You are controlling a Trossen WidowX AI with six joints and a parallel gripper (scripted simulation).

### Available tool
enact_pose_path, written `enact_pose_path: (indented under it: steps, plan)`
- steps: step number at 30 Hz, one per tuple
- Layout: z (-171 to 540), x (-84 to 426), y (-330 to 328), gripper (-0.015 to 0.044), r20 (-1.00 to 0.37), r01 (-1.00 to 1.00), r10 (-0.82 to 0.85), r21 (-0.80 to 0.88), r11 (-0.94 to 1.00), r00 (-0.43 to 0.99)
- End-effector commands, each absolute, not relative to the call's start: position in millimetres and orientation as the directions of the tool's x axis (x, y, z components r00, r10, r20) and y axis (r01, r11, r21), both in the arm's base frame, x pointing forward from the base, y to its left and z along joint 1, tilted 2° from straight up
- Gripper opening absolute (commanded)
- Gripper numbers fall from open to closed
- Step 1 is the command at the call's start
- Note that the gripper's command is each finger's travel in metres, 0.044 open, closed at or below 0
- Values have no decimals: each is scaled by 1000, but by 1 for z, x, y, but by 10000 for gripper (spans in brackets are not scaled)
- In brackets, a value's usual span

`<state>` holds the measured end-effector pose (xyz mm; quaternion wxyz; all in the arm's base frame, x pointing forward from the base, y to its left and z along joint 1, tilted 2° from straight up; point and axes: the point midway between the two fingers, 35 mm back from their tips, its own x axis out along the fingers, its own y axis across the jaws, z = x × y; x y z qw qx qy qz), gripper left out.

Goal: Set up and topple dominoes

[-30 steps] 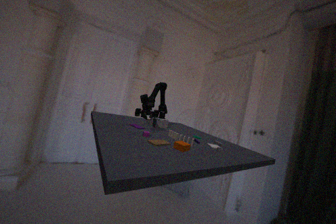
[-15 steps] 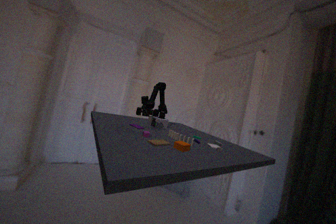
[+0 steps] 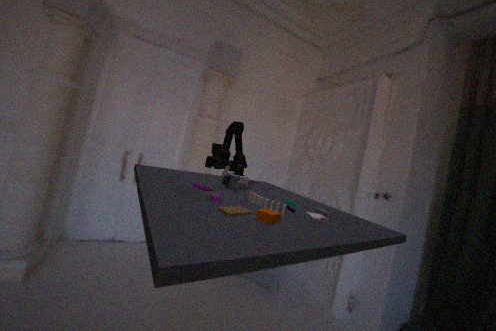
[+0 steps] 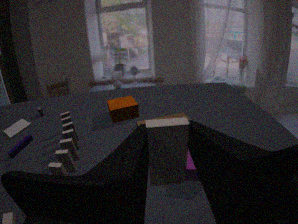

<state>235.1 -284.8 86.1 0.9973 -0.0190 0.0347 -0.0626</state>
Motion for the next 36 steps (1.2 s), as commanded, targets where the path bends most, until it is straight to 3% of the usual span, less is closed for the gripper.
enact_pose_path:
  steps: [1, 16, 36]
  plan:
    - [86, 233, -280, 107, -60, 113, -115, -42, 993, 992]
    - [84, 233, -280, 107, -61, 112, -115, -43, 993, 992]
    - [23, 241, -288, 107, -92, 97, -102, -59, 994, 991]
